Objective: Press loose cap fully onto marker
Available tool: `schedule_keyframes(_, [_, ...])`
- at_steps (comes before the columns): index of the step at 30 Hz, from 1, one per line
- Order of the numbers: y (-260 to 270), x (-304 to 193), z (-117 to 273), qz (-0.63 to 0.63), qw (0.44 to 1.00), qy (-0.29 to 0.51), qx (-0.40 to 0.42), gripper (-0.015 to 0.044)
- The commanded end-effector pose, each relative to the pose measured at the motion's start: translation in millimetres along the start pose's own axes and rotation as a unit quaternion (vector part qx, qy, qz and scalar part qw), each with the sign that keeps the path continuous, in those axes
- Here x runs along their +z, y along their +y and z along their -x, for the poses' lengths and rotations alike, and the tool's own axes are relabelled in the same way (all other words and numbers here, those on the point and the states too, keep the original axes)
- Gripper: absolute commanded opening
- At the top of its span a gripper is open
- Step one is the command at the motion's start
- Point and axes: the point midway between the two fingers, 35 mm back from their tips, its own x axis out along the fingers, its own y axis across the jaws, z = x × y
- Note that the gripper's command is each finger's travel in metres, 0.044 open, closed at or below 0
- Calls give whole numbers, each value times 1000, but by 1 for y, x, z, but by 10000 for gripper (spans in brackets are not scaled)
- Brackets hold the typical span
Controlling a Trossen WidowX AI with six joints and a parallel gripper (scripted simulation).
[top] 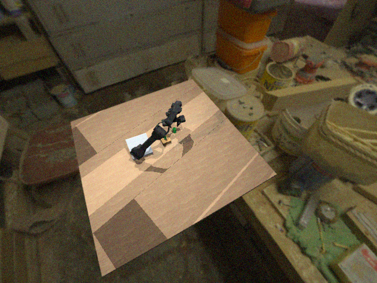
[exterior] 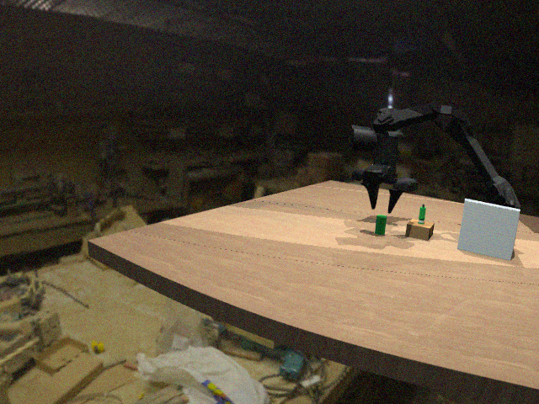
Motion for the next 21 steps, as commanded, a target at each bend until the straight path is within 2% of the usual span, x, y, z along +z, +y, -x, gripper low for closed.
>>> schedule_keyframes(1, [0,-2,-10,3,1000,4,2,247])
schedule_keyframes(21, [1,-4,-42,3,1000,5,2,247])
